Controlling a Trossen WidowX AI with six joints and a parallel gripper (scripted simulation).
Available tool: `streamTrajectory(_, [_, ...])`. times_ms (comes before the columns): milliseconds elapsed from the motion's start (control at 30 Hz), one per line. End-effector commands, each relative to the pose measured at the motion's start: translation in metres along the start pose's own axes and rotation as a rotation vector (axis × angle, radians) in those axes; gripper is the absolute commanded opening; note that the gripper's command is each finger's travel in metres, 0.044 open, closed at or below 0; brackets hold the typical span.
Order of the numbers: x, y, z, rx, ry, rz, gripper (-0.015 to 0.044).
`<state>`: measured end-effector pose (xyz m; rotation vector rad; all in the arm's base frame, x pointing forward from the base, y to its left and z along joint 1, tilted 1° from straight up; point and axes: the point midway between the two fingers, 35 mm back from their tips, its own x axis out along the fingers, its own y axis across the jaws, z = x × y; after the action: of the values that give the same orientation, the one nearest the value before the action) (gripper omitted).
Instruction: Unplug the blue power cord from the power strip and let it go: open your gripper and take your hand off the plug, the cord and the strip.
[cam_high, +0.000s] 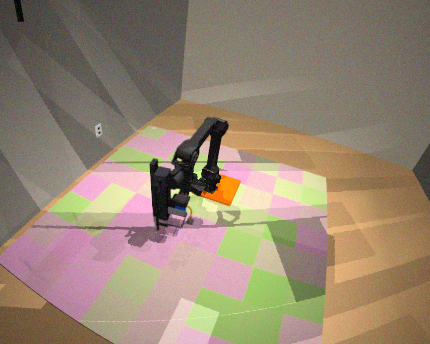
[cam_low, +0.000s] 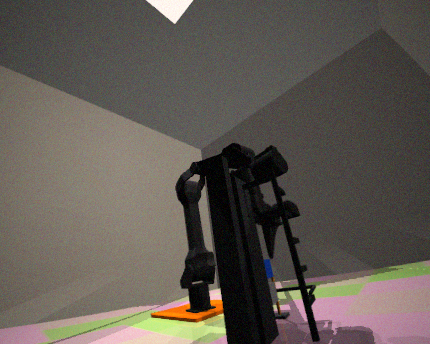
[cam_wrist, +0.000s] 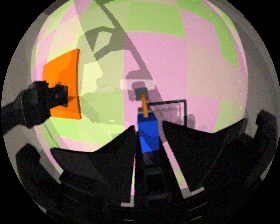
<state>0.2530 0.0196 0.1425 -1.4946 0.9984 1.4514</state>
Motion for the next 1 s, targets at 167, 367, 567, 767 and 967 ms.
streamTrajectory(167, [0.003, 0.001, -0.006, -0.005, 0.006, 0.004, 0.0160])
streamTrajectory(367, [0.011, 0.001, -0.006, -0.005, 0.006, 0.004, 0.0160])
streamTrajectory(567, [0.010, -0.001, -0.005, 0.001, 0.002, -0.003, 0.0134])
streamTrajectory(767, [0.010, -0.001, -0.005, 0.001, 0.002, -0.003, 0.0055])
streamTrajectory(967, [0.010, -0.001, -0.005, 0.001, 0.002, -0.003, 0.0000])
